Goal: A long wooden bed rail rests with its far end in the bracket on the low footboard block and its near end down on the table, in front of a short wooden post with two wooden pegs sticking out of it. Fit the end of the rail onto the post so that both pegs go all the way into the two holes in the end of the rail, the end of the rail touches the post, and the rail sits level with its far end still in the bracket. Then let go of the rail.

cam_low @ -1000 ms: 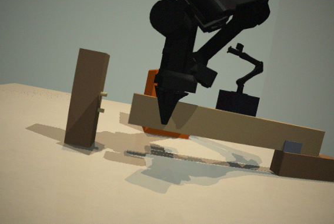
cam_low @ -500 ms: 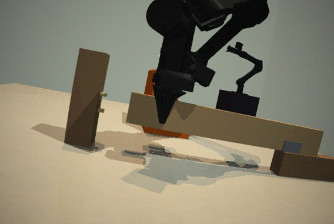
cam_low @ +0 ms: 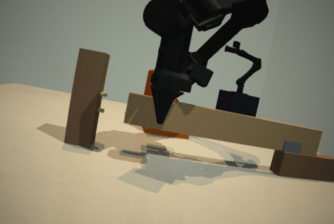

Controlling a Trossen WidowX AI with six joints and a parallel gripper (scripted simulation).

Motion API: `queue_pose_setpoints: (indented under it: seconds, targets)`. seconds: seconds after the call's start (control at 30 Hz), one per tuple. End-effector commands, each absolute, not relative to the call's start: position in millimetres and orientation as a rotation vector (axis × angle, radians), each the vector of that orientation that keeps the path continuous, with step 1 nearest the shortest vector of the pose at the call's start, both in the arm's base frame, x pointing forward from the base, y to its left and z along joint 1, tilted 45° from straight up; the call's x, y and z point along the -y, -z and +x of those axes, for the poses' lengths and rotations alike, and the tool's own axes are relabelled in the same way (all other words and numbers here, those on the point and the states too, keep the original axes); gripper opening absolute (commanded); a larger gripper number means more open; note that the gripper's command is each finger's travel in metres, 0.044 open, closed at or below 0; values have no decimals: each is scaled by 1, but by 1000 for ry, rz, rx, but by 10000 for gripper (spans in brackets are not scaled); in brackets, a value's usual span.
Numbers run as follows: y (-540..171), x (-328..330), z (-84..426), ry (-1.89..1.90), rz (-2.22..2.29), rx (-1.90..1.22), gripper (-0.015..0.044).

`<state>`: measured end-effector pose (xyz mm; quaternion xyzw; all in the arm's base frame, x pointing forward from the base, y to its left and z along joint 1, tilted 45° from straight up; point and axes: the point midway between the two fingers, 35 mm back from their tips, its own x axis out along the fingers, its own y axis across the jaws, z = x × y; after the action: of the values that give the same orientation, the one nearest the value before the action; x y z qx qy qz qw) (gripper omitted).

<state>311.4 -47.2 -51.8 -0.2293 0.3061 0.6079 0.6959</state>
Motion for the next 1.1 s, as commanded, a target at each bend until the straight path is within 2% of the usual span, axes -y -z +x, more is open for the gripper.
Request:
queue_pose_setpoints:
  seconds: [0.0, 1.07]
  targets:
    - [53, 52, 313, -1348, -522, -681, 0]
    - [58, 59, 312, -1348, -522, -681, 0]
